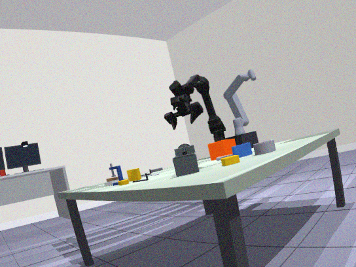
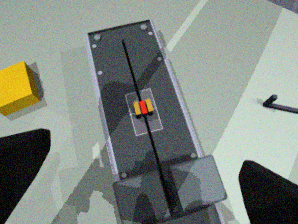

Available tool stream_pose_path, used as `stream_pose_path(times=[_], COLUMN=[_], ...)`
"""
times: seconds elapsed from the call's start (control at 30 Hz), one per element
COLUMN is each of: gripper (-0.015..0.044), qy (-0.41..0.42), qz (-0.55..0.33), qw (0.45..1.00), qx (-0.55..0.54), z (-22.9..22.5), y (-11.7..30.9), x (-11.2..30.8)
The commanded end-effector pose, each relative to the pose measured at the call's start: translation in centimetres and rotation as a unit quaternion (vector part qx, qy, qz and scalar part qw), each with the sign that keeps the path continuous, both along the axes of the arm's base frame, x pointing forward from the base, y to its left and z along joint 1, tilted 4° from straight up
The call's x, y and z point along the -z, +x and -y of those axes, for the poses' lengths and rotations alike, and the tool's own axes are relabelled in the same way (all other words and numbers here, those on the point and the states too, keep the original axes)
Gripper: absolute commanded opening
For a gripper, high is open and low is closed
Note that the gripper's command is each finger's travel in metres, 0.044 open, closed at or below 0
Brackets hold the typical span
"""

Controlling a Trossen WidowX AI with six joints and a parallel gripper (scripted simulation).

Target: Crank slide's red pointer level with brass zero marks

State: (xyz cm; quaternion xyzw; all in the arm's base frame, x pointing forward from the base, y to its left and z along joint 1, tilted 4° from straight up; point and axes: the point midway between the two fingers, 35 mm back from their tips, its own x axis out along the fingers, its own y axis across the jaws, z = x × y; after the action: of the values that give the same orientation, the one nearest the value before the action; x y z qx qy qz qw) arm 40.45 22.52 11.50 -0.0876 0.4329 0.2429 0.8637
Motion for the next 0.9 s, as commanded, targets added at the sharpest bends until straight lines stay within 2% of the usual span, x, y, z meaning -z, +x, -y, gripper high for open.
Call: stream_pose_path(times=[0.0, 0.17, 0.37, 0.87], gripper=[0.044, 0.044, 0.044, 0.044], qy=[0.001, 0.004, 0.004, 0.003], qz=[-0.006, -0.006, -0.006, -0.006], qw=[0.999, 0.998, 0.998, 0.998], qx=[0.042, 0.061, 0.061, 0.061], z=[-1.9, -2.7, -2.5, -2.5], y=[0.8, 1.2, 1.0, 1.0], x=[0.5, 1.2, 5.9, 6.0])
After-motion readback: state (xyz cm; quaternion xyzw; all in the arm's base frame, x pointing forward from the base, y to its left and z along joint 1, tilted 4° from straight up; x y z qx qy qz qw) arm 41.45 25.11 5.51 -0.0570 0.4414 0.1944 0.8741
